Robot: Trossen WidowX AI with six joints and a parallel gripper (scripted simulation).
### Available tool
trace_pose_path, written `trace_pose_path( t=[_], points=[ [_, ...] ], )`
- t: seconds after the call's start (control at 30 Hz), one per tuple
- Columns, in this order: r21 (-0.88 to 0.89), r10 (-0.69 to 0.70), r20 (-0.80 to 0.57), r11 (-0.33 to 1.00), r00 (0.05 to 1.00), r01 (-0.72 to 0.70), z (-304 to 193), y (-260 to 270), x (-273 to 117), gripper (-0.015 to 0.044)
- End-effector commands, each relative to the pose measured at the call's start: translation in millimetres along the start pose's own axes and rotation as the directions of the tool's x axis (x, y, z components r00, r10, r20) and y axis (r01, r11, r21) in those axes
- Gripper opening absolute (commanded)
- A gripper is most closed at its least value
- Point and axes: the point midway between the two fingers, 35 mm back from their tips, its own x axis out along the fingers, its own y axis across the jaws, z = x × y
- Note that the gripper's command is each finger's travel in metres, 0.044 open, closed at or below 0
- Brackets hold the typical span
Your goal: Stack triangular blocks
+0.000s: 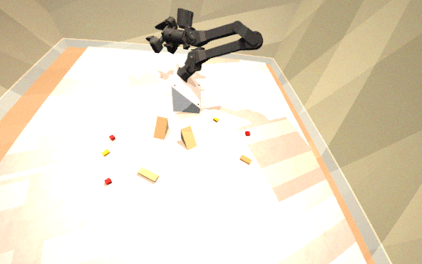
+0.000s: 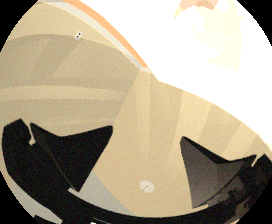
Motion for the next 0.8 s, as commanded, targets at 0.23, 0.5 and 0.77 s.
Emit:
trace_pose_path(
  t=[0.23, 0.5, 0.77],
  points=[
    [-0.372, -0.221, -0.05, 0.909, 0.974, 0.187, -24.1, -53.0, -0.6, 0.044],
    [-0.953, -0.604, -0.061, 0.272, 0.795, 0.133, -45.8, -146.6, -27.3, 0.044],
    [-0.903, -0.849, 0.047, -0.262, 0.527, -0.34, -41.0, -219.2, -74.0, 0.044]
  ],
)
